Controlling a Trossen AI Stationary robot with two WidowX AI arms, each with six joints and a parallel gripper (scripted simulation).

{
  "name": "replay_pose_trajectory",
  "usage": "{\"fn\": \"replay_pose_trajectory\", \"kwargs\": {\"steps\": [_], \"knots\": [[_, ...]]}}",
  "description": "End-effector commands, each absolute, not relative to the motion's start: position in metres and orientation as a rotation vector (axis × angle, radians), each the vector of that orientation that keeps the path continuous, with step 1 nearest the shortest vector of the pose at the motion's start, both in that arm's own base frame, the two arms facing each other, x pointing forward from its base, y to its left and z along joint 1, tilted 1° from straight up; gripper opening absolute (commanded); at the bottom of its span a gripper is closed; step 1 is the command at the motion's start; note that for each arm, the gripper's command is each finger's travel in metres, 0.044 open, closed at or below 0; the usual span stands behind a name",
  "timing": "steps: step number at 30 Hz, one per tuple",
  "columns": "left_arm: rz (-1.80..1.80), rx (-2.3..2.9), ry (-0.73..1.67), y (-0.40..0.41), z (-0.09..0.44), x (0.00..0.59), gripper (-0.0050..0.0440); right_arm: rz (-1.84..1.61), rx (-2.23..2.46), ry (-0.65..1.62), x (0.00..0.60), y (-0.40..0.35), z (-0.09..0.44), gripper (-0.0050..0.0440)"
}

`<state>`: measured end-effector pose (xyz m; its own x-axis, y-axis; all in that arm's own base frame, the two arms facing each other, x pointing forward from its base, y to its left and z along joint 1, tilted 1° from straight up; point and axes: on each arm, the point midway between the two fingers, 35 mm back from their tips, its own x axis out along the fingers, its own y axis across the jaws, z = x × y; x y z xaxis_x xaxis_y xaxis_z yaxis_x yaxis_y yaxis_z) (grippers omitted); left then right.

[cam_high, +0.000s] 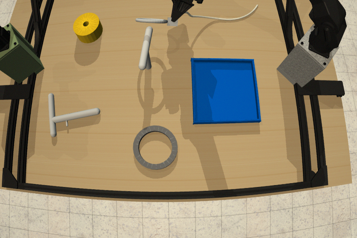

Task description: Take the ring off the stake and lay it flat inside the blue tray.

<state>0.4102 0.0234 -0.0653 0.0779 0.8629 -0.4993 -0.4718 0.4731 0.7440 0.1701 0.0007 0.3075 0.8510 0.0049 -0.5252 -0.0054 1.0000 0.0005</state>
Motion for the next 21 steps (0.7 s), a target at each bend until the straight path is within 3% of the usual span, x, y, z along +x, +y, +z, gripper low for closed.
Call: {"fn": "replay_pose_trajectory", "kwargs": {"steps": [1,21], "knots": [[1.053,0.436,1.076,0.022,-0.059,0.412,0.0000,0.000,0.000,0.554,0.170,0.000,0.307,0.0400],[1.053,0.436,1.077,0.022,-0.030,0.413,0.0000,0.000,0.000,0.554,0.170,0.000,0.307,0.0400]]}}
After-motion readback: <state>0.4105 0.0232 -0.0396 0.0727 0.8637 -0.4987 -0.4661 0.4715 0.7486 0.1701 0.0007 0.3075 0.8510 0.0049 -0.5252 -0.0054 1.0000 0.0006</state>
